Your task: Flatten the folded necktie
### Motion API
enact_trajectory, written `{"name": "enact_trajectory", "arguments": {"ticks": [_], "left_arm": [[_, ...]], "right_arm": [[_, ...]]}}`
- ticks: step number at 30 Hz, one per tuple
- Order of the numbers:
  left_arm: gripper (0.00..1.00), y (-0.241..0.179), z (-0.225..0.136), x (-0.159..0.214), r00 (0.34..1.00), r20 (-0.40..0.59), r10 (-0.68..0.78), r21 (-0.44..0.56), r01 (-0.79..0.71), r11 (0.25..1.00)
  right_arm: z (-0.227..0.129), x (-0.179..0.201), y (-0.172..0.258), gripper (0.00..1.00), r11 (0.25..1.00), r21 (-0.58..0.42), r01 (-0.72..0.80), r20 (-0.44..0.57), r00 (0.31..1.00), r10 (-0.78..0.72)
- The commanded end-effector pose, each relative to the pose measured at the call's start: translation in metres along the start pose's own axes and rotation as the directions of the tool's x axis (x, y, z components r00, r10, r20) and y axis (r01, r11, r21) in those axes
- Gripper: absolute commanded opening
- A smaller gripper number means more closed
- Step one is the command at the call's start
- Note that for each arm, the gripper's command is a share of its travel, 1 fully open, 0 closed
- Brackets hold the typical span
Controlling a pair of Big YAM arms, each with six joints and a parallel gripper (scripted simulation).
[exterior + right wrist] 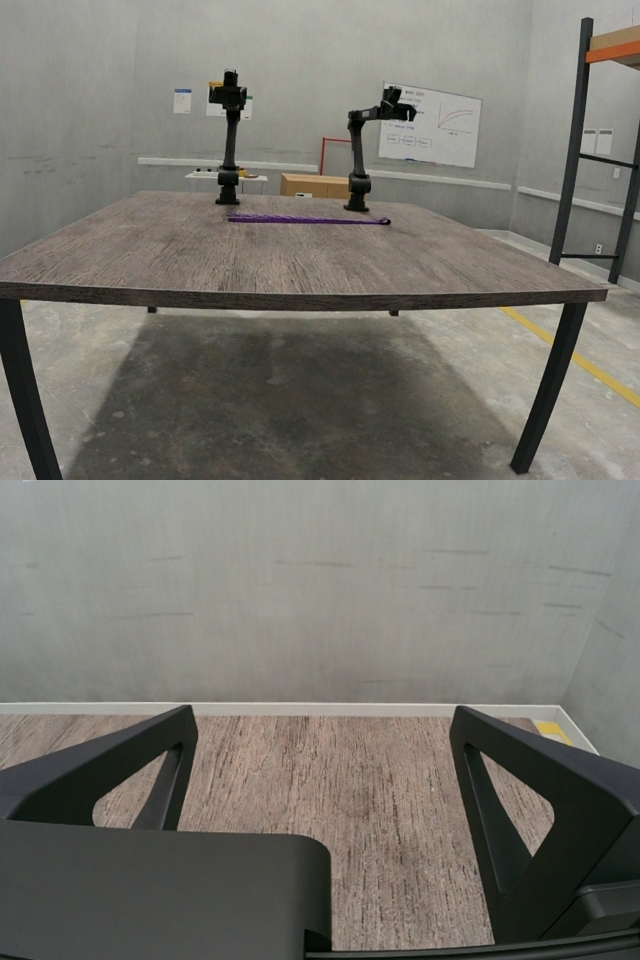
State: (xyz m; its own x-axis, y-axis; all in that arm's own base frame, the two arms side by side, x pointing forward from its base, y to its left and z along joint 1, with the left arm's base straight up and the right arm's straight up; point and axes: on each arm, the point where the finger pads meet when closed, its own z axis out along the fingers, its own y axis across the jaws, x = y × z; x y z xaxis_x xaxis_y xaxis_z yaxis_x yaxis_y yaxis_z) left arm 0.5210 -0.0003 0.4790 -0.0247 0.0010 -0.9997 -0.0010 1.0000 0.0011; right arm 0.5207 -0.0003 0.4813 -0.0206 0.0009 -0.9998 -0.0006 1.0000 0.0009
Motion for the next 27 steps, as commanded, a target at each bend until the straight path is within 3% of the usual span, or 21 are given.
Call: {"name": "enact_trajectory", "arguments": {"ticks": [1,17,27], "left_arm": [[1.00,0.000,-0.002,-0.013,1.000,0.025,-0.001,0.001,0.001,1.000],[1.00,0.000,-0.002,-0.013,1.000,0.025,-0.001,0.001,0.001,1.000],[0.89,0.001,-0.006,0.014,1.000,-0.029,-0.001,-0.002,0.001,1.000]], "right_arm": [[-0.002,-0.011,0.000,1.00,1.000,0.001,0.001,0.021,1.000,-0.001],[-0.002,-0.011,0.000,1.00,1.000,0.001,0.001,0.021,1.000,-0.001],[0.000,0.000,0.000,1.00,1.000,0.000,0.000,0.000,1.000,0.000]]}}
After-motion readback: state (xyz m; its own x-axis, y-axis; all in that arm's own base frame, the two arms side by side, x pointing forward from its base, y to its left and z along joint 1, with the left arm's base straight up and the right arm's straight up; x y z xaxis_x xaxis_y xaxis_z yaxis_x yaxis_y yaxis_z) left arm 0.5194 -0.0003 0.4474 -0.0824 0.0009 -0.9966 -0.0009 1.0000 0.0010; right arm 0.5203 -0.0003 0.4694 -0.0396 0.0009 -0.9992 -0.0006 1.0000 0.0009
